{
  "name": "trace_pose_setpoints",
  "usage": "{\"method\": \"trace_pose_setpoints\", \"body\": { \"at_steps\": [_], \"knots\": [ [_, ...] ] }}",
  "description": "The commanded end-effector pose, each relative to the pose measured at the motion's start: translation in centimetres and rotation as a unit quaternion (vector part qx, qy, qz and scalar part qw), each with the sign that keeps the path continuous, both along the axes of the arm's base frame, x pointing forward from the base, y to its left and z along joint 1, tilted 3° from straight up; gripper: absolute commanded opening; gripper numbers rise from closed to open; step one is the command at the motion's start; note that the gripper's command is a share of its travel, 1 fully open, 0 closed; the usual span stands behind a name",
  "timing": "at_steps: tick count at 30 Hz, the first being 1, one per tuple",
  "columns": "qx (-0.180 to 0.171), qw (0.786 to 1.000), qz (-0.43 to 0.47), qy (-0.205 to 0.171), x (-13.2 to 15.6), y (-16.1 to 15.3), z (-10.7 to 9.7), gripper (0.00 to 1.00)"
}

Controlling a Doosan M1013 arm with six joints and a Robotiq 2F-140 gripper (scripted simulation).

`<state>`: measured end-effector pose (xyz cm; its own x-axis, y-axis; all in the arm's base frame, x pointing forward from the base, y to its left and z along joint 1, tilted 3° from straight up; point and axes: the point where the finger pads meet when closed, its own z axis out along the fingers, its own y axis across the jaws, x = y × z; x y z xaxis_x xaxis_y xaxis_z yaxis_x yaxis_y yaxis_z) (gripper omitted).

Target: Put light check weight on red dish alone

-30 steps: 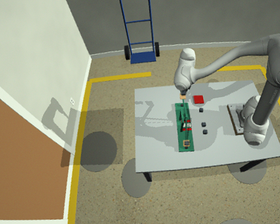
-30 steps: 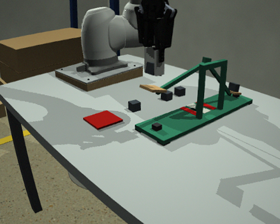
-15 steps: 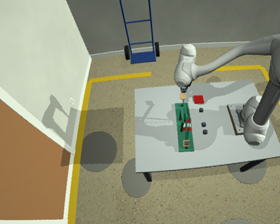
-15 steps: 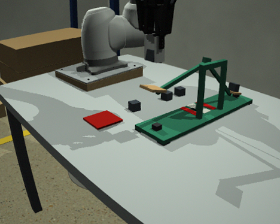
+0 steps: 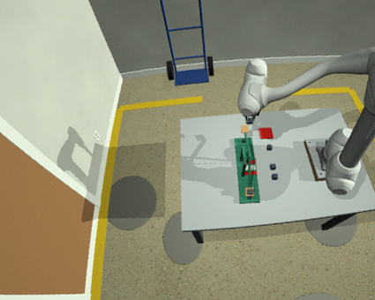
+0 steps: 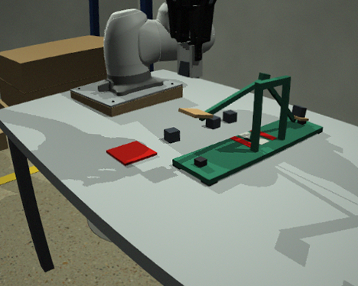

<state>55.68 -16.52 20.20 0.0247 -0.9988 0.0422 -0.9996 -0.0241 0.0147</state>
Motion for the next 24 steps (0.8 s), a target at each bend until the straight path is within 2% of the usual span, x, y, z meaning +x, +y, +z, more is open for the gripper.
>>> {"method": "trace_pose_setpoints", "body": {
  "at_steps": [1, 6, 8, 15, 19, 24],
  "knots": [
    [0.000, 1.000, 0.000, 0.000, -2.3, -0.1, 0.0, 0.24],
    [0.000, 1.000, 0.000, 0.000, -7.4, -0.2, 0.1, 0.24],
    [0.000, 1.000, 0.000, 0.000, -7.4, -0.2, 0.1, 0.24],
    [0.000, 1.000, 0.000, 0.000, -13.3, -0.3, 0.2, 0.24],
    [0.000, 1.000, 0.000, 0.000, -14.6, -0.4, 0.2, 0.24],
    [0.000, 1.000, 0.000, 0.000, -14.7, -0.5, 0.1, 0.24]
  ]
}}
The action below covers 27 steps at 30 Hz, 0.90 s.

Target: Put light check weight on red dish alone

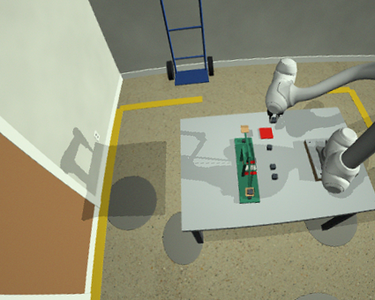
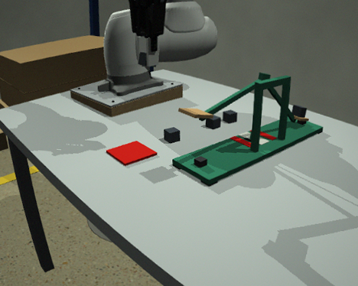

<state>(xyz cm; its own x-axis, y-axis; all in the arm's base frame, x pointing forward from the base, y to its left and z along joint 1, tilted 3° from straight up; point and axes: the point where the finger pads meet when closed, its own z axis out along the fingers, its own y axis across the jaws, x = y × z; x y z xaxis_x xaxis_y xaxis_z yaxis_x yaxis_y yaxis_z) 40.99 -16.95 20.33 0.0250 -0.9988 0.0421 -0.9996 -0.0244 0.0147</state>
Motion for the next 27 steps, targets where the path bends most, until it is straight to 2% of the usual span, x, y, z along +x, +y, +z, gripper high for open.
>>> {"method": "trace_pose_setpoints", "body": {
  "at_steps": [1, 2, 3, 5, 6, 7, 8, 9, 10, 27],
  "knots": [
    [0.000, 1.000, 0.000, 0.000, 0.0, 0.0, 0.0, 0.24],
    [0.000, 1.000, 0.000, 0.000, 0.1, -0.5, -0.9, 0.24],
    [0.000, 1.000, 0.000, 0.000, 0.3, -1.4, -2.6, 0.24],
    [0.000, 1.000, 0.000, 0.000, 0.3, -3.9, -7.6, 0.24],
    [0.000, 1.000, 0.000, 0.000, 0.3, -3.9, -7.6, 0.24],
    [0.000, 1.000, 0.000, 0.000, 0.1, -5.0, -9.9, 0.24],
    [0.000, 1.000, 0.000, 0.000, 0.1, -5.0, -9.9, 0.24],
    [0.000, 1.000, 0.000, 0.000, -0.1, -5.8, -11.6, 0.24],
    [0.000, 1.000, 0.000, 0.000, -0.2, -6.1, -12.4, 0.24],
    [0.000, 1.000, 0.000, 0.000, -0.2, -6.2, -12.7, 0.24]
  ]
}}
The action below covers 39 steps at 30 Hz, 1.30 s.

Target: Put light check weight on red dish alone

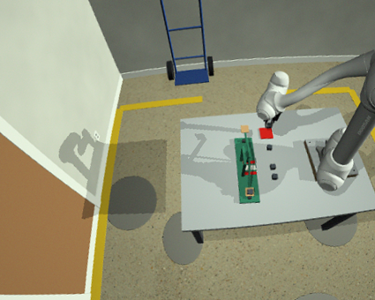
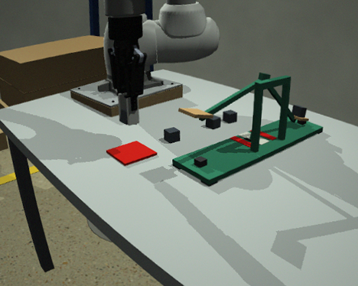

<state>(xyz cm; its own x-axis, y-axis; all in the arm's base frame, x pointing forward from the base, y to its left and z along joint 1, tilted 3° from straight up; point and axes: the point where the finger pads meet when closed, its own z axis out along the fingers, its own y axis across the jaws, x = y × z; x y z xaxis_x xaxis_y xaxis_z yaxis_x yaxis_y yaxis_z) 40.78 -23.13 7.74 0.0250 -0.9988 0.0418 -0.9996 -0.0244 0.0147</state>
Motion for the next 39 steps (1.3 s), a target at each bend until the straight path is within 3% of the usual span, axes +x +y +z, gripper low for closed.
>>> {"method": "trace_pose_setpoints", "body": {
  "at_steps": [1, 8, 23, 39],
  "knots": [
    [0.000, 1.000, 0.000, 0.000, 0.0, 0.0, -0.2, 0.24],
    [0.000, 1.000, 0.000, 0.000, 0.0, -0.1, -1.2, 0.24],
    [0.000, 1.000, 0.000, 0.000, 0.1, -0.3, -6.0, 0.24],
    [0.000, 1.000, 0.000, 0.000, 0.1, -0.4, -6.9, 0.24]
  ]
}}
